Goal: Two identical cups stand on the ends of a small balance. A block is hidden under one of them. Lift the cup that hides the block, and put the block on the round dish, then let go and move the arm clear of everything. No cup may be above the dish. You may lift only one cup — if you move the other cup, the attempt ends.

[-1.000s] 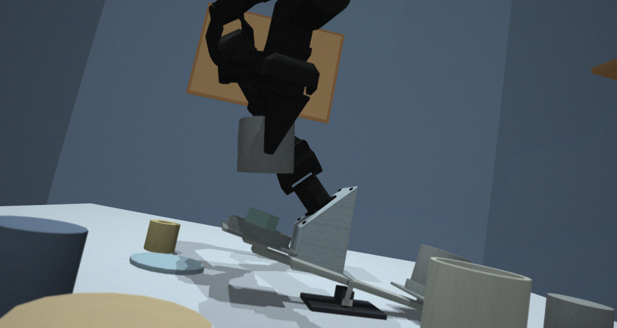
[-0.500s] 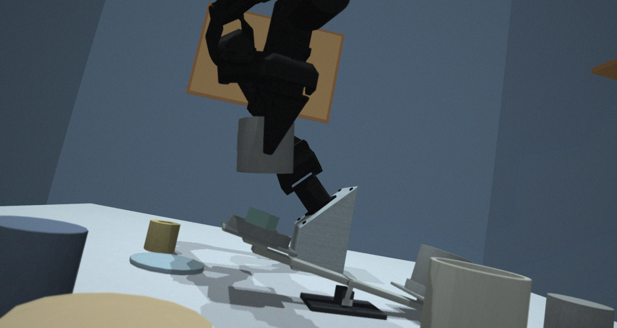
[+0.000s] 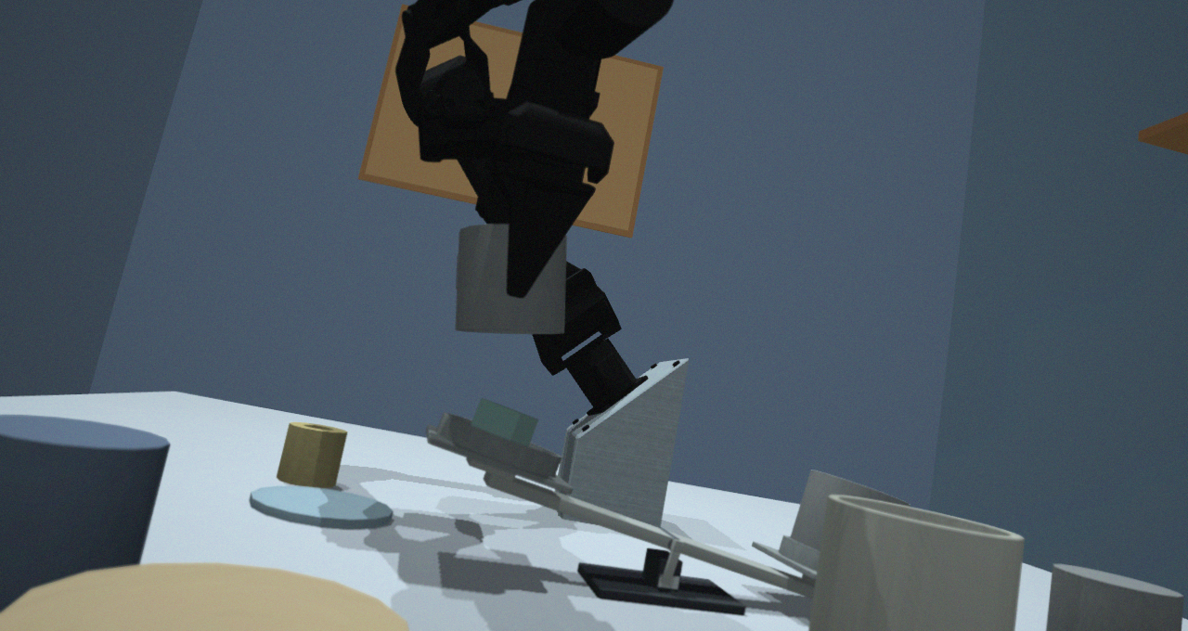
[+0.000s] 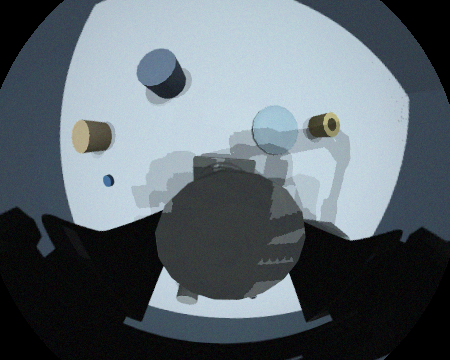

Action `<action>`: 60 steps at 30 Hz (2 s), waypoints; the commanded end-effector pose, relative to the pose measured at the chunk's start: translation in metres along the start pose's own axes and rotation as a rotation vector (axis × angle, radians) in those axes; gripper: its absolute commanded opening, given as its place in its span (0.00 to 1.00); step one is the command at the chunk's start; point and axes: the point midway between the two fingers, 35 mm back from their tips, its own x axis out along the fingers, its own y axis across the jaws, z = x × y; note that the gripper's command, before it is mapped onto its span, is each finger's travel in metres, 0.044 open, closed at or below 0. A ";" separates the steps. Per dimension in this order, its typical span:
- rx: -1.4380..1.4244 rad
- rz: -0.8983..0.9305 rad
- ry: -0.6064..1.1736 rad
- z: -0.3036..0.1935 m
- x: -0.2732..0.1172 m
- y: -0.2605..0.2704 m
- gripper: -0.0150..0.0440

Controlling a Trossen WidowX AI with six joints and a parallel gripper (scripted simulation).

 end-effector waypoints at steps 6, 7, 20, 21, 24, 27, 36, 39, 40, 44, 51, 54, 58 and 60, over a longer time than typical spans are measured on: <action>-0.004 0.002 0.000 -0.001 0.000 0.000 0.25; -0.004 0.002 0.000 -0.001 0.000 0.000 0.25; -0.004 0.002 0.000 -0.001 0.000 0.000 0.25; -0.004 0.002 0.000 -0.001 0.000 0.000 0.25; -0.004 0.002 0.000 -0.001 0.000 0.000 0.25; -0.003 -0.001 0.013 0.009 0.005 -0.005 0.25; 0.003 -0.005 0.072 0.056 0.036 -0.047 0.25; 0.006 -0.002 0.083 0.069 0.045 -0.063 0.25; 0.007 0.000 0.085 0.073 0.048 -0.068 0.25; 0.010 0.006 0.090 0.088 0.058 -0.091 0.25; 0.012 0.017 0.075 0.107 0.074 -0.132 0.25; 0.011 0.019 0.061 0.113 0.079 -0.150 0.25; 0.008 0.018 0.035 0.119 0.085 -0.174 0.25; 0.005 0.015 0.019 0.121 0.087 -0.186 0.25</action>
